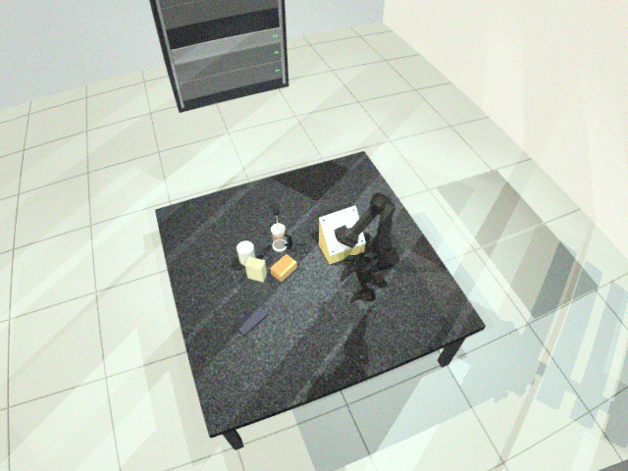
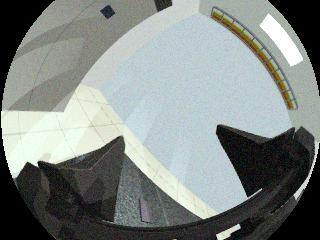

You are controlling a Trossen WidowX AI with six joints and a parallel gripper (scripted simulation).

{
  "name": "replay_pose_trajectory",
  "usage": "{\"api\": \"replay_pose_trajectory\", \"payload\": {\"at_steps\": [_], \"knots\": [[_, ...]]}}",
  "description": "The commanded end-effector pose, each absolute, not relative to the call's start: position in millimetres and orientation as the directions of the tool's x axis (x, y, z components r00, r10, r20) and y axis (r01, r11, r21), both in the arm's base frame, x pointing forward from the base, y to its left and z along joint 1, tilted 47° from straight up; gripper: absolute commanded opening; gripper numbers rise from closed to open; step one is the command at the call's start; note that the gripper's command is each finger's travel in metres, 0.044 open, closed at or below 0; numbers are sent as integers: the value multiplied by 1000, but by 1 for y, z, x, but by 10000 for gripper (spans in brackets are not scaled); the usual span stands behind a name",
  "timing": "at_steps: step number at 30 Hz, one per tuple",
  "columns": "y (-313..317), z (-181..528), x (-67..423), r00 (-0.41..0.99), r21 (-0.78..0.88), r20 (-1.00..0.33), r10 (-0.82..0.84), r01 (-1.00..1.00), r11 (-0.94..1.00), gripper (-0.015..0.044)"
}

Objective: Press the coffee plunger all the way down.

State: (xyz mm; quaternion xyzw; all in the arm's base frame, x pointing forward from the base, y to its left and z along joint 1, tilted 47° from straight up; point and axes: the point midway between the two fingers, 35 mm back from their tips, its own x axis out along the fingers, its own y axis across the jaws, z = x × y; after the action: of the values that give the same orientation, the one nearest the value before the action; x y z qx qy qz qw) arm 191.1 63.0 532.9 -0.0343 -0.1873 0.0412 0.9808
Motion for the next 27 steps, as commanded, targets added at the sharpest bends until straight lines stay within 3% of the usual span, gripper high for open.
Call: {"api": "replay_pose_trajectory", "payload": {"at_steps": [1, 8, 15, 21, 27], "knots": [[69, 496, 237, 964, -182, 256, 74, -27, 983, 440], [31, 423, 311, 998, -323, 29, -53, 60, 945, 440], [-38, 337, 354, 963, -291, -230, -143, 72, 954, 440], [-107, 261, 359, 882, -177, -436, -178, 110, 978, 440], [-172, 189, 332, 791, 8, -592, -154, 197, 980, 440]]}}
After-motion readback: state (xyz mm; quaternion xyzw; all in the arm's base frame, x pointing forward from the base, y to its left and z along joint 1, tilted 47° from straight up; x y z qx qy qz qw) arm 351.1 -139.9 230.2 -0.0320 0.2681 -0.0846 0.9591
